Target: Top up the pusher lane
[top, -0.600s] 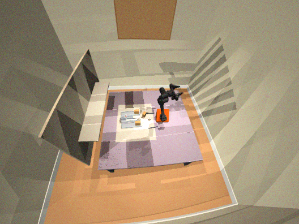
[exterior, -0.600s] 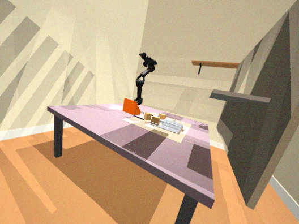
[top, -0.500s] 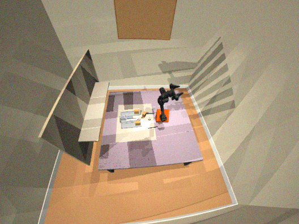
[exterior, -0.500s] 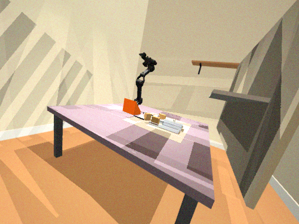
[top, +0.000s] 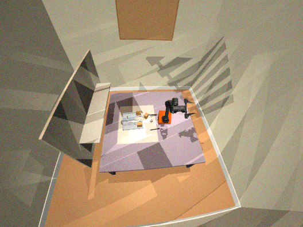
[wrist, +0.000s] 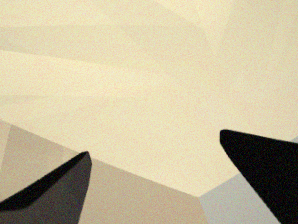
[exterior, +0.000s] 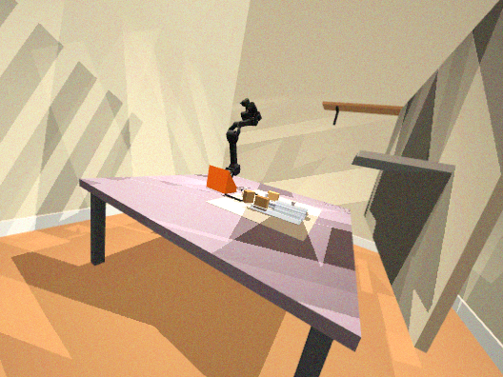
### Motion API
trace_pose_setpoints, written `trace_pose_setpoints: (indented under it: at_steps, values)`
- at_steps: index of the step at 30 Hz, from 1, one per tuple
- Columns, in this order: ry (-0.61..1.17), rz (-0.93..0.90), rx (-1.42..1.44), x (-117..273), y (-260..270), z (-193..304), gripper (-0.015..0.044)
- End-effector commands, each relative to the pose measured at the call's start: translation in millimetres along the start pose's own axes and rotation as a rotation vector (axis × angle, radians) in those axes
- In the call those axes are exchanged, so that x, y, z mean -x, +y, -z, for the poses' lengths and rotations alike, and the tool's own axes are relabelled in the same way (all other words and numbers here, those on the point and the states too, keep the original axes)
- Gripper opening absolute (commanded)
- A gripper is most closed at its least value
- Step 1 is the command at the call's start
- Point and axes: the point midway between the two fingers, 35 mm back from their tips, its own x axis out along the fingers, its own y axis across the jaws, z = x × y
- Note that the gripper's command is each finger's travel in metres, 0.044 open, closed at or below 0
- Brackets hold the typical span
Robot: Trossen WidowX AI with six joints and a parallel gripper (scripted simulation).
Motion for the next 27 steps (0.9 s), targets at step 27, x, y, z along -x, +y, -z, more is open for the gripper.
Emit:
trace_pose_setpoints:
  at_steps: [27]
  values:
    - [0.742,-0.9,-0.899,158.5,375.8,13.9,0.044]
